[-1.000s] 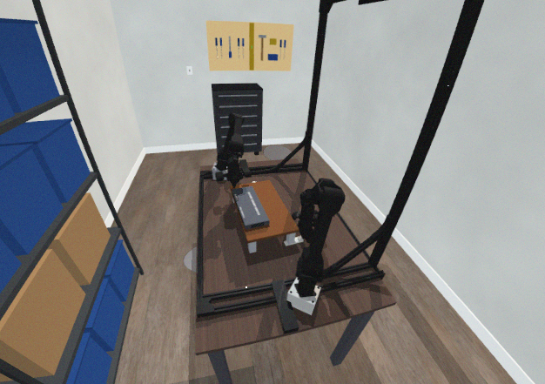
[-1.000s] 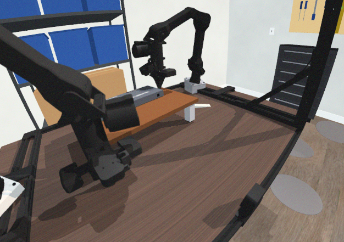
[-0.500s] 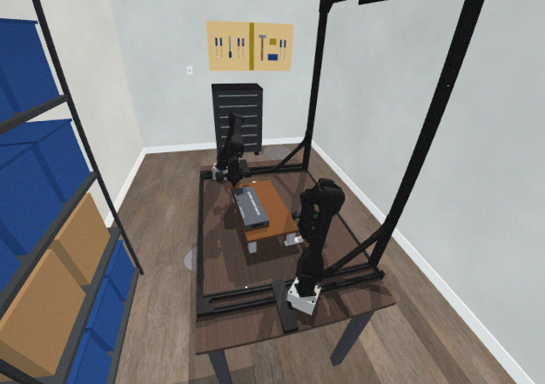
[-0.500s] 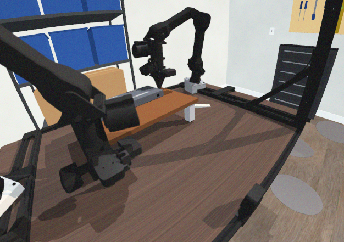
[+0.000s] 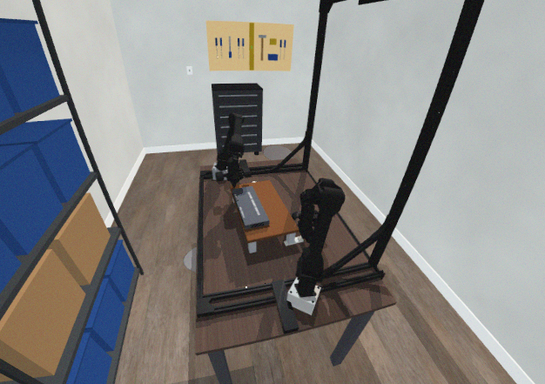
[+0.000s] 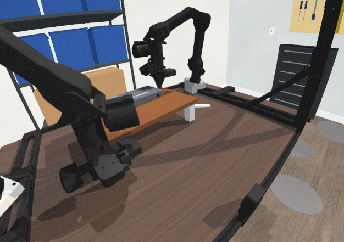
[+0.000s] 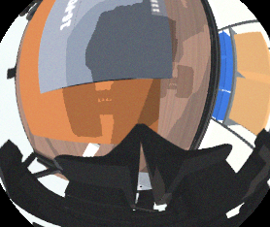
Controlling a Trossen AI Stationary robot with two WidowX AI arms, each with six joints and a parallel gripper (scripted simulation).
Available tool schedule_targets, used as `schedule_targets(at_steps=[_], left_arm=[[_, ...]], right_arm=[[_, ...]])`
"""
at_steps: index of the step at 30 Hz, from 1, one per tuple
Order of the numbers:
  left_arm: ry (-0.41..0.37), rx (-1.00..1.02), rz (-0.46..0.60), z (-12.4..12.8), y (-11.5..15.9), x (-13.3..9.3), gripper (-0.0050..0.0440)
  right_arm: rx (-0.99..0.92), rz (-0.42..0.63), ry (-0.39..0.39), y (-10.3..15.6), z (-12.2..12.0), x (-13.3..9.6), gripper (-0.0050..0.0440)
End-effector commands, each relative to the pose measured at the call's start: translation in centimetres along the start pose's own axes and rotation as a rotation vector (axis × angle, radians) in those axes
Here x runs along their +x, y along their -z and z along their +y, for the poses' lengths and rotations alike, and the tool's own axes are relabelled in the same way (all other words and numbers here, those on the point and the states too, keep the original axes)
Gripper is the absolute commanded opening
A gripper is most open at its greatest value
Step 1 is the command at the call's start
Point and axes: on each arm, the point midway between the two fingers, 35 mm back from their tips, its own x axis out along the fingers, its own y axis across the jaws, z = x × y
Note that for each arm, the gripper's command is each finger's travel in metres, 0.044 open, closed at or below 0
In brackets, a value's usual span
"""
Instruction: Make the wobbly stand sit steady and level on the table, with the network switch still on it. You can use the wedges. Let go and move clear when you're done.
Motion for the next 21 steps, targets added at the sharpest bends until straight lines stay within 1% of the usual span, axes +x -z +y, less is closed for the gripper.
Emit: schedule_targets(at_steps=[1, 2, 3, 19, 20, 21], left_arm=[[-0.002, -0.003, 0.015, 0.0, 0.5, 0.0, 0.0000], [-0.002, -0.003, 0.015, 0.0, 0.5, 0.0, 0.0000], [0.000, 0.000, 0.000, 0.0, -3.0, 0.0, 0.0000], [0.000, 0.000, 0.000, 0.0, -3.0, 0.0, 0.0000], [-0.004, 0.006, -0.005, 0.0, -3.1, -7.0, 0.0000], [-0.004, 0.006, -0.005, 0.0, -3.1, -7.0, 0.0000]], right_arm=[[0.003, 0.021, -0.002, 0.2, 0.0, 0.8, 0.0000], [0.003, 0.021, -0.002, 0.2, 0.0, 0.8, 0.0000], [0.003, 0.021, -0.002, 0.2, 0.0, 0.8, 0.0000], [0.003, 0.021, -0.002, 0.2, 0.0, 0.8, 0.0000], [0.003, 0.021, -0.002, 0.2, 0.0, 0.8, 0.0000], [0.003, 0.021, -0.002, 0.2, 0.0, 0.8, 0.0000]])
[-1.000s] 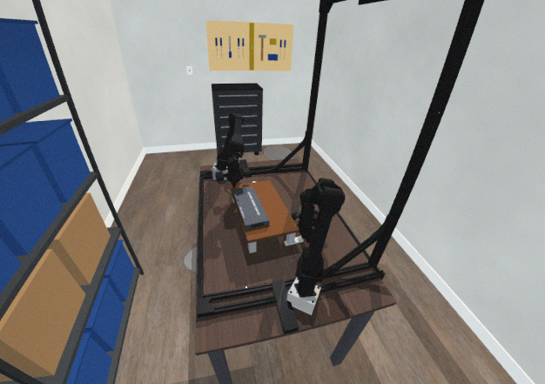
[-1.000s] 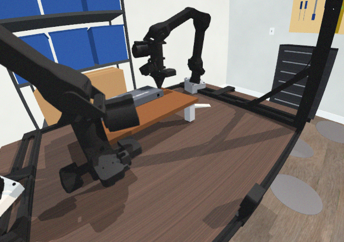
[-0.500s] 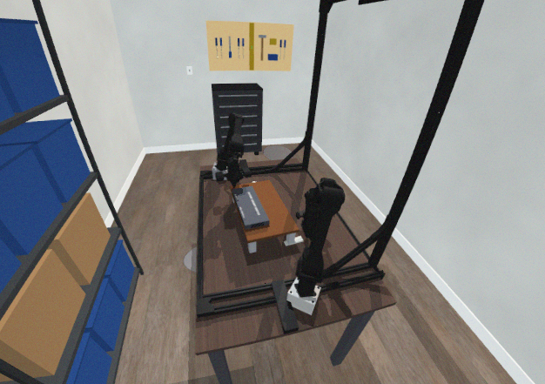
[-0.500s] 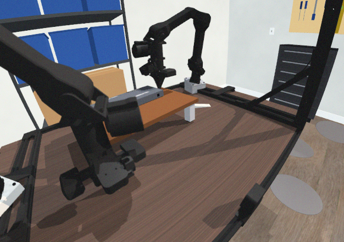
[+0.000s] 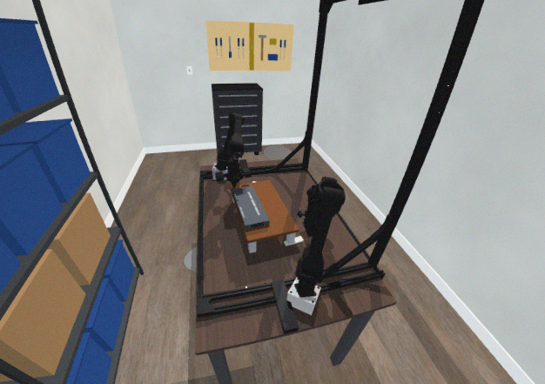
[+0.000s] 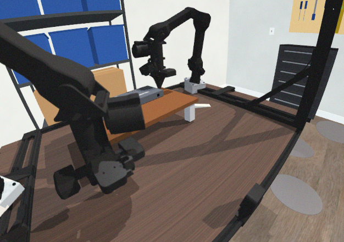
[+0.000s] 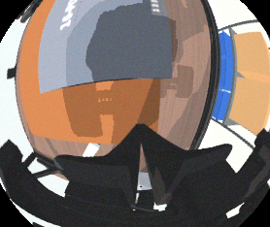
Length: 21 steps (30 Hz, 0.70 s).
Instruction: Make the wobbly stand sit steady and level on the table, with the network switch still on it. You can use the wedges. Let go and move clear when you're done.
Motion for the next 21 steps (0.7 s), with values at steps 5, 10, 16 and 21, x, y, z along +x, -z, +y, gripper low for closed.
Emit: schedule_targets(at_steps=[5, 10, 16, 21], left_arm=[[-0.044, 0.010, -0.024, 0.6, -0.4, -5.6, 0.0000], [-0.044, 0.010, -0.024, 0.6, -0.4, -5.6, 0.0000], [-0.041, 0.004, -0.019, 0.3, -0.3, -12.4, 0.0000], [-0.041, 0.004, -0.019, 0.2, -0.3, -14.7, 0.0000]], right_arm=[[0.003, 0.021, -0.002, 0.2, 0.0, 0.8, 0.0000], [0.003, 0.021, -0.002, 0.2, 0.0, 0.8, 0.0000], [0.000, 0.000, 0.000, -0.1, 0.0, -6.5, 0.0000], [0.000, 0.000, 0.000, -0.1, 0.0, -6.5, 0.0000]])
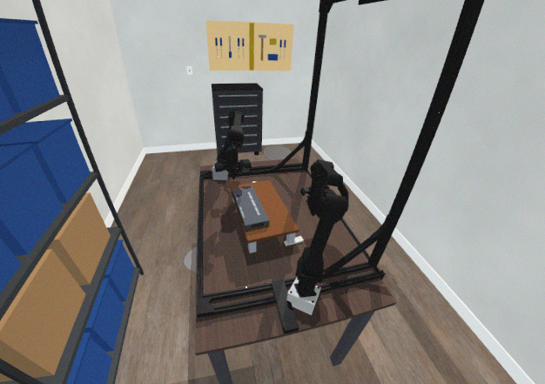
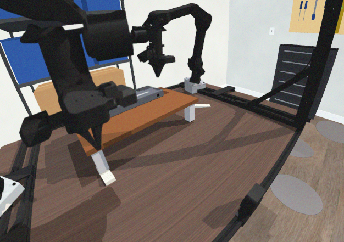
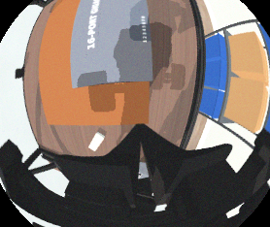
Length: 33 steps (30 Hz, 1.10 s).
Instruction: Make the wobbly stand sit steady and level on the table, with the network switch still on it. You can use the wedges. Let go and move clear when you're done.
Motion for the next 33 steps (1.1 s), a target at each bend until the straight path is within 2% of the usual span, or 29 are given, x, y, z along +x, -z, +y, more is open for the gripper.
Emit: schedule_targets(at_steps=[1, 11, 12, 17, 22, 29, 33], left_arm=[[0.015, 0.004, 0.003, 0.0, 0.0, -2.2, 0.0000], [0.015, 0.004, 0.003, 0.0, 0.0, -2.2, 0.0000], [-0.045, -0.017, -0.017, 1.1, -0.5, -2.6, 0.0440], [-0.317, -0.097, -0.147, 6.7, -3.1, -6.0, 0.0440], [-0.573, -0.174, -0.310, 11.3, -5.7, -11.3, 0.0440], [-0.582, -0.170, -0.323, 11.2, -5.7, -11.9, 0.0440], [-0.750, -0.219, -0.455, 13.7, -7.3, -16.5, 0.0440]], right_arm=[[-0.004, 0.017, -0.007, 0.0, 0.0, -0.9, 0.0000], [-0.004, 0.017, -0.007, 0.0, 0.0, -0.9, 0.0000], [-0.001, 0.015, -0.004, 0.1, 0.0, -0.9, 0.0000], [-0.001, 0.015, -0.004, 0.1, 0.0, -0.9, 0.0000], [-0.001, 0.015, -0.004, 0.1, 0.0, -0.9, 0.0000], [-0.001, 0.015, -0.004, 0.1, 0.0, -1.0, 0.0000], [-0.001, 0.015, -0.004, 0.1, 0.0, -1.0, 0.0000]])
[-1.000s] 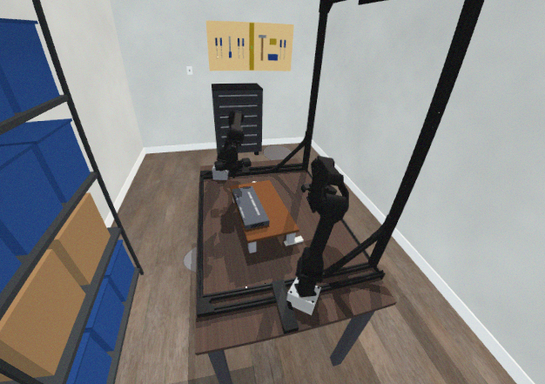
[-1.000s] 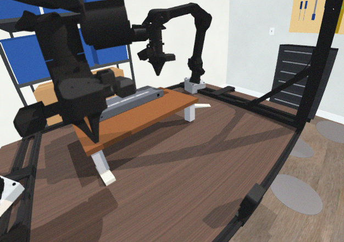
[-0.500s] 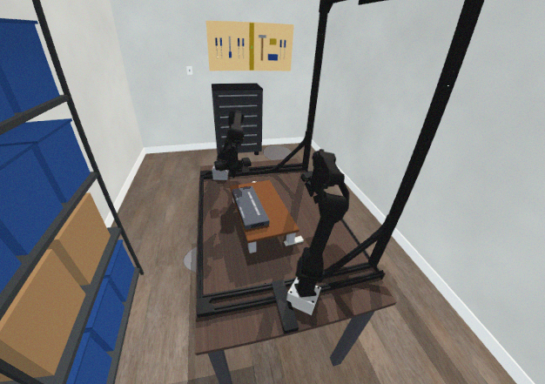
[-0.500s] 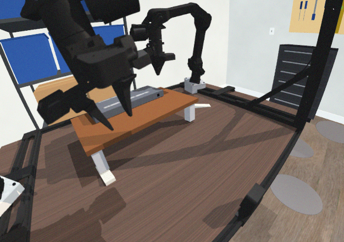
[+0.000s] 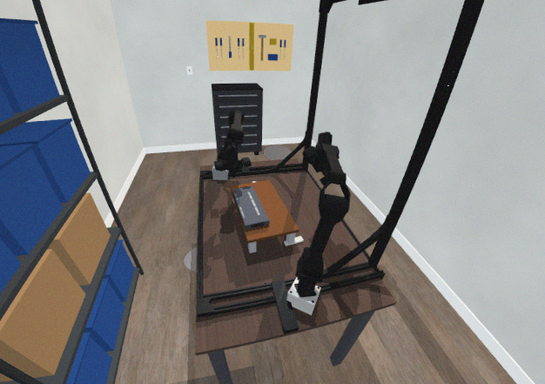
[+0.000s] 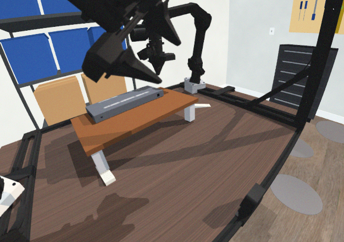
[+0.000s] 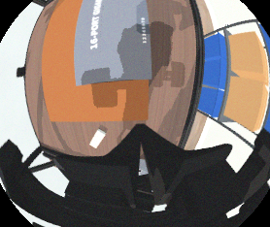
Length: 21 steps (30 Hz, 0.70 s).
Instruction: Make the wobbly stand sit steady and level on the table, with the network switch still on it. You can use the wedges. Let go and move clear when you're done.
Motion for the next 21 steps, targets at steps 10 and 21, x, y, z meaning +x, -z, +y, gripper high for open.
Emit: schedule_targets(at_steps=[10, 21], left_arm=[[-0.341, -0.127, -0.311, 8.4, -7.4, -5.6, 0.0440], [-0.591, -0.230, -0.639, 13.7, -12.8, -14.2, 0.0440]], right_arm=[[0.000, 0.000, 0.000, 0.0, 0.0, 0.0, 0.0000], [0.000, 0.000, 0.000, 0.0, 0.0, 0.0, 0.0000]])
